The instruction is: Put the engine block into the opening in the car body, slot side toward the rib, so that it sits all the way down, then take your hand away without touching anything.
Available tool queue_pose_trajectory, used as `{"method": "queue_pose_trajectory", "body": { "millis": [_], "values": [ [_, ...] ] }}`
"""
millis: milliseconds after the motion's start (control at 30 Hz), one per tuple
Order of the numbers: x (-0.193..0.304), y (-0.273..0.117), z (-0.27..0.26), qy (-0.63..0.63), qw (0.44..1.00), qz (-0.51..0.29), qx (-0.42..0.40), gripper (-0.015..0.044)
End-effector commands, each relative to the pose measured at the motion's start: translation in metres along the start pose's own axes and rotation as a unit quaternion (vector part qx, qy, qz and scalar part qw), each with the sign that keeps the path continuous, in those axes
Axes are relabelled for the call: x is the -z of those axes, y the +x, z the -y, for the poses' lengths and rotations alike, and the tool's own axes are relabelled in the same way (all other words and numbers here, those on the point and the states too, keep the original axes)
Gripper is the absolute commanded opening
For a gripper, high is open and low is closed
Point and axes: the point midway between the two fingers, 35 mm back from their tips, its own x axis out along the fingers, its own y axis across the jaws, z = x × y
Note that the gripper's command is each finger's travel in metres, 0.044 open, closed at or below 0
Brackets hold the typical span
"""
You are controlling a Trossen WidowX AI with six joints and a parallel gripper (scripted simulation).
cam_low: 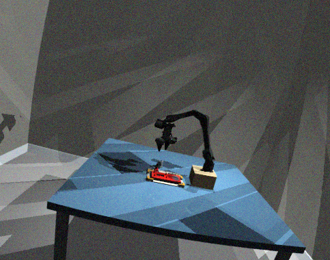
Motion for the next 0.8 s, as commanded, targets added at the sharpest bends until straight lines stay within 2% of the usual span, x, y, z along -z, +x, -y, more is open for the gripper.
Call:
{"method": "queue_pose_trajectory", "body": {
  "millis": [0, 133, 267, 767],
  "values": [
    [-0.003, 0.003, -0.006, -0.026, 1.0, 0.014, -0.006, 0.044],
    [-0.003, 0.006, -0.006, -0.026, 1.0, 0.014, -0.006, 0.044],
    [-0.005, 0.051, -0.007, -0.026, 1.0, 0.014, -0.006, 0.044],
    [-0.006, 0.071, -0.005, -0.026, 1.0, 0.014, -0.005, 0.044]
  ]
}}
